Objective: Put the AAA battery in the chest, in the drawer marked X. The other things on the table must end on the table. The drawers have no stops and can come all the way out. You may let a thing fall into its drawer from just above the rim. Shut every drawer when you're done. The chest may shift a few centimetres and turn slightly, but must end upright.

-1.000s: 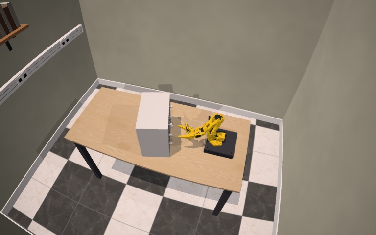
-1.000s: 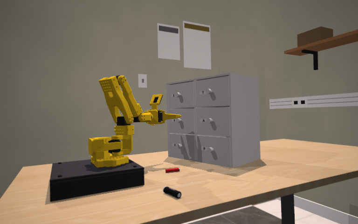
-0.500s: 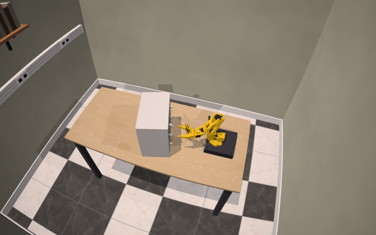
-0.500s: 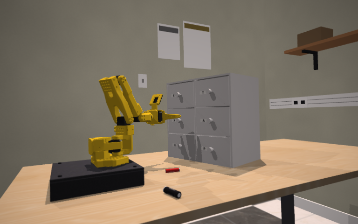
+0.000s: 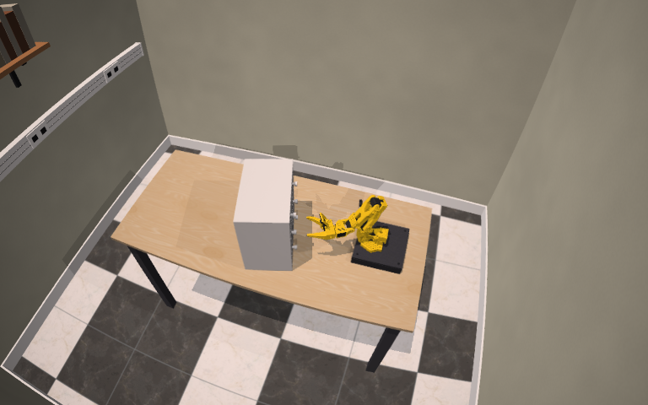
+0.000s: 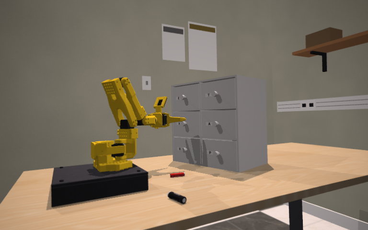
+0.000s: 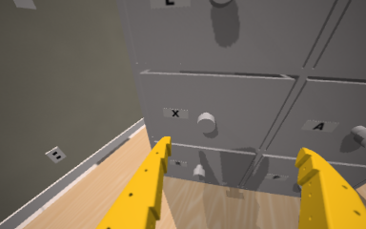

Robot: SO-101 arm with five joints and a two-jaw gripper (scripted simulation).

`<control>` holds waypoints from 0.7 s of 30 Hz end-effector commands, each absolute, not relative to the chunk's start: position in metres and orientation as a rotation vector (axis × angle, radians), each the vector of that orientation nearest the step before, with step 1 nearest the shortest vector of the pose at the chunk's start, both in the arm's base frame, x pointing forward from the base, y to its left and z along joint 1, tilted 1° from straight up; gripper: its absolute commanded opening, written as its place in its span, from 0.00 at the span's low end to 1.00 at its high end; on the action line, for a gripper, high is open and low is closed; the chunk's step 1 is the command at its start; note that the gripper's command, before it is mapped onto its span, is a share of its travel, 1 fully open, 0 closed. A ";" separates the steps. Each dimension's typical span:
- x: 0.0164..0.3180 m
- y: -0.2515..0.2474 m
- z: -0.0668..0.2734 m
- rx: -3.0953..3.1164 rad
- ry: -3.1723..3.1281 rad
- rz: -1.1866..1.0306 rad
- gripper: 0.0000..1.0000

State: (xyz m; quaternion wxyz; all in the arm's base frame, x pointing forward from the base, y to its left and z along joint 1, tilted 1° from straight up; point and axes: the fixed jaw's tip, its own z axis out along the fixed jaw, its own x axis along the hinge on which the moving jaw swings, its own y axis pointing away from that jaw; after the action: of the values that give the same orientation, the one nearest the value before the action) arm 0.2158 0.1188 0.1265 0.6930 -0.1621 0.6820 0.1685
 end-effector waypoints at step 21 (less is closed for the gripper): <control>0.212 0.123 0.124 -0.379 1.526 0.395 0.50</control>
State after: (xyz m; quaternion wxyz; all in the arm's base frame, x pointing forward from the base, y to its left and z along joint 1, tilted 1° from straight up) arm 0.2146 0.1209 0.1270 0.6934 -0.1652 0.6800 0.1722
